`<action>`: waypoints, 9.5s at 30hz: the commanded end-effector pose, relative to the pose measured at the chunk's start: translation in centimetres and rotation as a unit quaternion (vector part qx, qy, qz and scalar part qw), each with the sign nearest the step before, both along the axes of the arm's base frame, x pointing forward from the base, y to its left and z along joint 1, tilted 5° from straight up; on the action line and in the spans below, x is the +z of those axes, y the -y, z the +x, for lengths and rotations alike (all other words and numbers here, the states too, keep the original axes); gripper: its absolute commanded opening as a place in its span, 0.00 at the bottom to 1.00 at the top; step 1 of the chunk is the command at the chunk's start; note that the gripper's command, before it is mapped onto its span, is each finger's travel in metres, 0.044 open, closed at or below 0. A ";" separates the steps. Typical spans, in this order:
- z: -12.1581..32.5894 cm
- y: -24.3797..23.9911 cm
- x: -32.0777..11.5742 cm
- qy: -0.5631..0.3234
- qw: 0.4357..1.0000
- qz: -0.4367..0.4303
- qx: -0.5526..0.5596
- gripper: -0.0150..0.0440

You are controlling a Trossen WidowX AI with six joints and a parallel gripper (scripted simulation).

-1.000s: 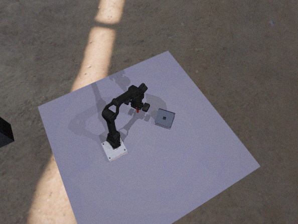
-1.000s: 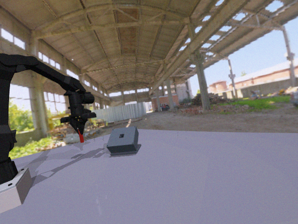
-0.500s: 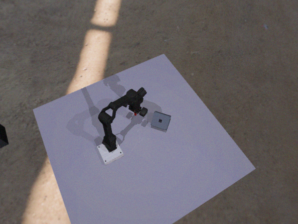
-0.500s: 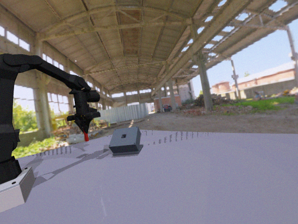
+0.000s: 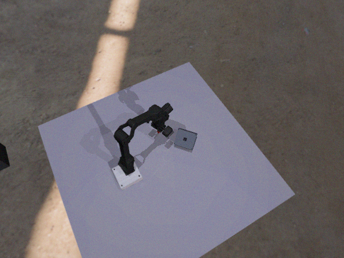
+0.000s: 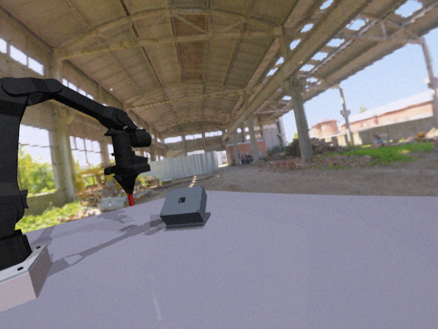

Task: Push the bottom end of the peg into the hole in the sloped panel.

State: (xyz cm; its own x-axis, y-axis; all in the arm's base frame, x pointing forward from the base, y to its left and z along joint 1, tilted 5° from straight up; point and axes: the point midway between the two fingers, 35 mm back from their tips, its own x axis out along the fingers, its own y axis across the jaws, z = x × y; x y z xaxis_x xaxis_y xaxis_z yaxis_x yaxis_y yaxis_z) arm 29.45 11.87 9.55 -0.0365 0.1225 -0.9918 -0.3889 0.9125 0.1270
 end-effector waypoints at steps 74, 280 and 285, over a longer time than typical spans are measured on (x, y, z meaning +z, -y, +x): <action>4.8 8.9 2.2 0.012 0.935 0.119 -0.334 0.25; 10.6 14.5 -4.4 0.029 0.789 0.230 -0.569 0.34; 10.6 14.5 -4.4 0.029 0.789 0.230 -0.569 0.57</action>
